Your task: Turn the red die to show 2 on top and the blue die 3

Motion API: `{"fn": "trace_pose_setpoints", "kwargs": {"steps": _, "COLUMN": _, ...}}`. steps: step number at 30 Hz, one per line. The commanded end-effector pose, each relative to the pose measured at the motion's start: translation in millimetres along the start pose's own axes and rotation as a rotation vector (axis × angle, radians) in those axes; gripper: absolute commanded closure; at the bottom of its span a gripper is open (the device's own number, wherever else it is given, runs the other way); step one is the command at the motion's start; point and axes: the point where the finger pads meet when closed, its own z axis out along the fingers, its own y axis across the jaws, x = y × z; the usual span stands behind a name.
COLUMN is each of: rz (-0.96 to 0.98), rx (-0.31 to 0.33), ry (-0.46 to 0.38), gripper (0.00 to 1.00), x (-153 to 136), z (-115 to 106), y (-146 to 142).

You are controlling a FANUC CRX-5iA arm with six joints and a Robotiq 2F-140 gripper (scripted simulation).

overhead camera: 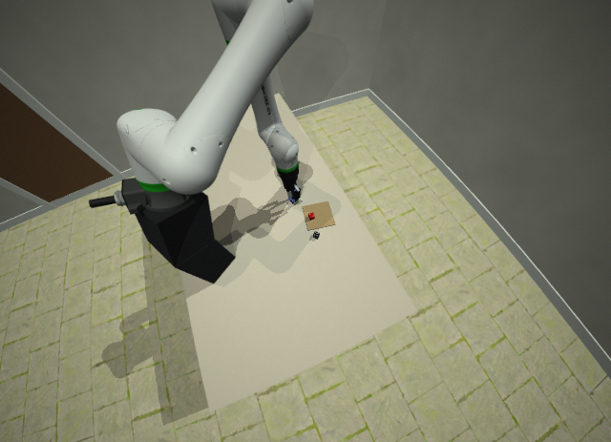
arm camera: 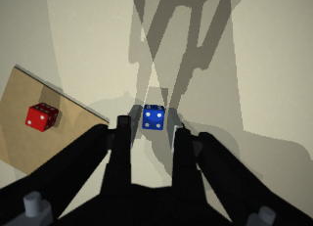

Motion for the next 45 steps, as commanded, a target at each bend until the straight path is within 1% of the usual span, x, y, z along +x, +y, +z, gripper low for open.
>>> {"fn": "trace_pose_setpoints", "kwargs": {"steps": 1, "rz": 0.0, "rx": -0.001, "ry": -0.001, "gripper": 0.75, "x": 0.0, "z": 0.3, "y": -0.2}}
{"fn": "trace_pose_setpoints", "kwargs": {"steps": 34, "rz": 0.0, "rx": -0.001, "ry": -0.001, "gripper": 0.75, "x": 0.0, "z": 0.3, "y": -0.2}}
{"fn": "trace_pose_setpoints", "kwargs": {"steps": 35, "rz": 0.0, "rx": -0.001, "ry": -0.001, "gripper": 0.87, "x": 0.0, "z": 0.3, "y": -0.2}}
{"fn": "trace_pose_setpoints", "kwargs": {"steps": 45, "rz": 0.0, "rx": -0.001, "ry": -0.001, "gripper": 0.87, "x": 0.0, "z": 0.3, "y": -0.2}}
